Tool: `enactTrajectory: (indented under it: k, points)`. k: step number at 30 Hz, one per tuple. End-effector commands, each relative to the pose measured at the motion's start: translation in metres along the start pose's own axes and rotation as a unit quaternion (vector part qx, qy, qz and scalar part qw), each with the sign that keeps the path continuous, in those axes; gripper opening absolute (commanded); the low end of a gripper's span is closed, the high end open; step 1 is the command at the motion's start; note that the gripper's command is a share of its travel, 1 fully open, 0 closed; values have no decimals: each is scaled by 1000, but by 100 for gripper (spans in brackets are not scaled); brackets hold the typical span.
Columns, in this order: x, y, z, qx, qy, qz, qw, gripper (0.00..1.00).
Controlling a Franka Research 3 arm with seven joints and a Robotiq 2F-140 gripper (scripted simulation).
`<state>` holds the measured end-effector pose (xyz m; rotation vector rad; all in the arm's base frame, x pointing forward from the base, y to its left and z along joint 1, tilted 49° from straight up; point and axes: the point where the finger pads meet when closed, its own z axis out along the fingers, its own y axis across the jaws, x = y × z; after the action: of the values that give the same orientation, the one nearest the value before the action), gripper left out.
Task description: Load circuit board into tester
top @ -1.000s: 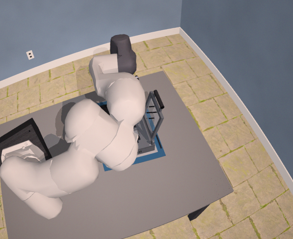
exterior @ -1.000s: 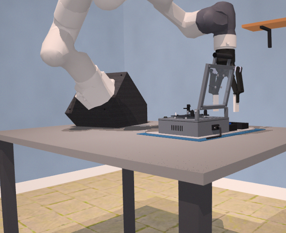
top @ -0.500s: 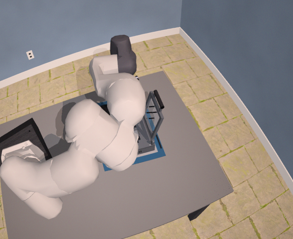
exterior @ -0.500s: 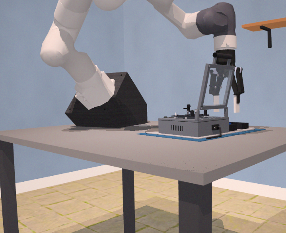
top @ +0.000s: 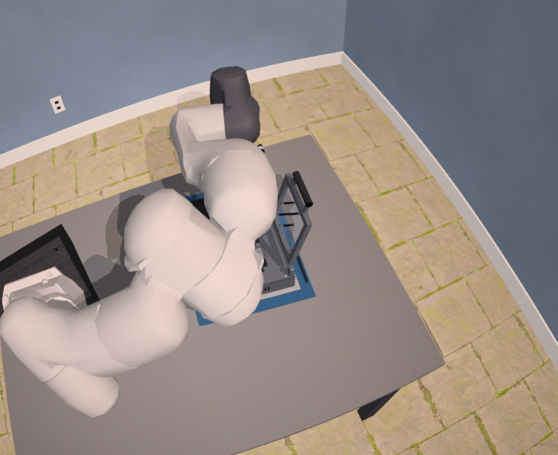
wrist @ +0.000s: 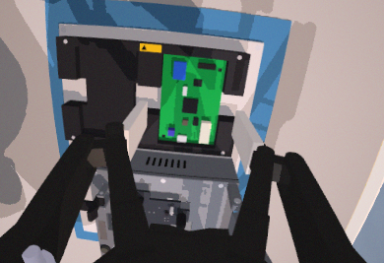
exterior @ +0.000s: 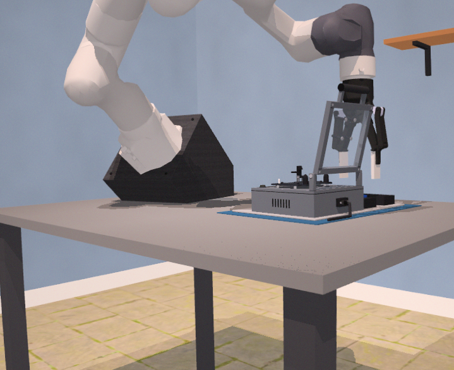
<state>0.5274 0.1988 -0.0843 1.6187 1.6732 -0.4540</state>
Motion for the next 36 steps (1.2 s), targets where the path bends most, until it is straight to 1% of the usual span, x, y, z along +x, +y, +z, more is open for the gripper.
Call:
enactTrajectory:
  k: [1,28,36]
  points:
    - [1,-1,2,0,0,1,1000,58]
    - [1,-1,2,0,0,1,1000,58]
    - [1,-1,7,0,0,1,1000,58]
